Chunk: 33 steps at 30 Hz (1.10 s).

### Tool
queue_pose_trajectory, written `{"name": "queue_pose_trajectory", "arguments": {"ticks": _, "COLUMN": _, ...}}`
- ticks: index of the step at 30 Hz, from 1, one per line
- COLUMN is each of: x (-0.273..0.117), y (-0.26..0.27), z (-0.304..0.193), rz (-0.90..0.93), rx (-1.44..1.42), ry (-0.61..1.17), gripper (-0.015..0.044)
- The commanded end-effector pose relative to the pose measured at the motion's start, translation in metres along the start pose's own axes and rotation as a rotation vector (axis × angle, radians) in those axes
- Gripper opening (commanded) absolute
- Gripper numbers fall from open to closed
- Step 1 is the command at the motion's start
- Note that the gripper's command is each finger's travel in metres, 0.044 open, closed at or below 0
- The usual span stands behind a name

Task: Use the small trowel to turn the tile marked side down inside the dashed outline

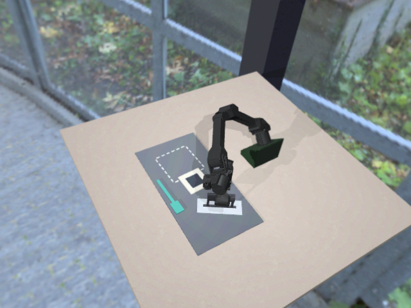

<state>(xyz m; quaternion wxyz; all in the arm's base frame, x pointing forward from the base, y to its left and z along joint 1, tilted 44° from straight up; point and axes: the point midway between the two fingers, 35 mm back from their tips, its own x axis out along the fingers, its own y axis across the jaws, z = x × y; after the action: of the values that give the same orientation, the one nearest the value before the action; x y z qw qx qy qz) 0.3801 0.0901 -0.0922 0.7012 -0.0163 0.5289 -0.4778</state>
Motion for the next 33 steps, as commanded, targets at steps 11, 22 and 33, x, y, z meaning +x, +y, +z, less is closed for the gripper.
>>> {"name": "queue_pose_trajectory", "arguments": {"ticks": 11, "x": 0.000, "y": 0.000, "z": 0.000, "rz": 0.001, "rx": 0.005, "ry": -0.001, "gripper": 0.0270}}
{"name": "queue_pose_trajectory", "arguments": {"ticks": 22, "x": -0.045, "y": -0.003, "z": -0.002, "rz": 0.000, "rx": 0.026, "ry": -0.001, "gripper": 0.0270}}
{"name": "queue_pose_trajectory", "arguments": {"ticks": 33, "x": -0.045, "y": 0.001, "z": -0.001, "rz": 0.002, "rx": -0.061, "ry": 0.000, "gripper": 0.0270}}
